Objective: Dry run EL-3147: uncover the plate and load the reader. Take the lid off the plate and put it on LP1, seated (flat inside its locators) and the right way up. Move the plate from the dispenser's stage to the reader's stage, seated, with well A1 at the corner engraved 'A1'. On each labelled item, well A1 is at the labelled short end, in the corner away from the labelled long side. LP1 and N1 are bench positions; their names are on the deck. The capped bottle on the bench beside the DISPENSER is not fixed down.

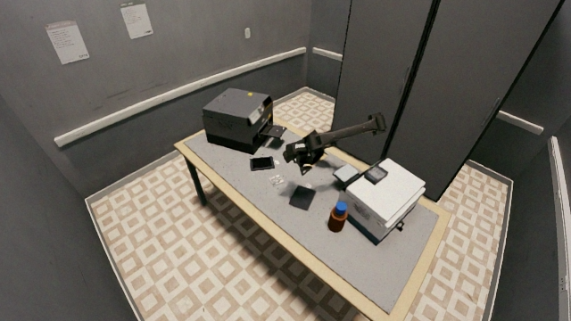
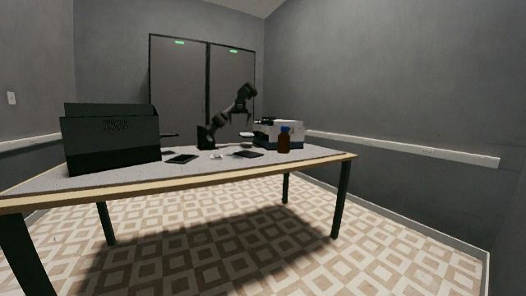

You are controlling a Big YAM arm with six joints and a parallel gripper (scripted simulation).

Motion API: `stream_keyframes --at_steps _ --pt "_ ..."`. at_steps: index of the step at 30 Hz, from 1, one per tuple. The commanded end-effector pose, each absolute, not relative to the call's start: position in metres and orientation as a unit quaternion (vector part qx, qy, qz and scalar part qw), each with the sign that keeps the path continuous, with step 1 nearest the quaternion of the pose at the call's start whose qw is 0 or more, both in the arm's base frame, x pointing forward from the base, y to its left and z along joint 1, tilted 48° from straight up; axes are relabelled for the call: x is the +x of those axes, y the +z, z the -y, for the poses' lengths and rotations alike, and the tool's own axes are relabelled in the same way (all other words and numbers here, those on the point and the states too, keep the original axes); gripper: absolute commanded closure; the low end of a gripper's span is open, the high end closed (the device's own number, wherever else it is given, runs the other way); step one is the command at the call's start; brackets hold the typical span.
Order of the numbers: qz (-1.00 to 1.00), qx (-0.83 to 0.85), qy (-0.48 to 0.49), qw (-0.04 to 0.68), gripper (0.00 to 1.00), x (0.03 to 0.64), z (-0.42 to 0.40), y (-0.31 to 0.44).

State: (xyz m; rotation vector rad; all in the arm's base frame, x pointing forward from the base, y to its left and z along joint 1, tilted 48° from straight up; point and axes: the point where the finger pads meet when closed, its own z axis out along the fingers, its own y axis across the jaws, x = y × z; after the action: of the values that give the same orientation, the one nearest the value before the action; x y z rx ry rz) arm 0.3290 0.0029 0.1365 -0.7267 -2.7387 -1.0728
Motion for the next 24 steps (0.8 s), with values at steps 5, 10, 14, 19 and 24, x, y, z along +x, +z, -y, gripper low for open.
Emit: stream_keyframes --at_steps 5,10,14,19,24 --pt "0.904 -0.236 -0.352 0.061 0.0 0.325 -0.016 0.148" --pt "0.902 -0.238 -0.354 0.062 0.0 0.31 -0.033 0.166" --pt "0.906 -0.22 -0.358 0.045 0.0 0.308 -0.041 0.182" --pt "0.906 -0.212 -0.363 0.051 0.0 0.298 -0.05 0.184" --pt "0.906 -0.216 -0.359 0.055 0.0 0.285 -0.059 0.19"
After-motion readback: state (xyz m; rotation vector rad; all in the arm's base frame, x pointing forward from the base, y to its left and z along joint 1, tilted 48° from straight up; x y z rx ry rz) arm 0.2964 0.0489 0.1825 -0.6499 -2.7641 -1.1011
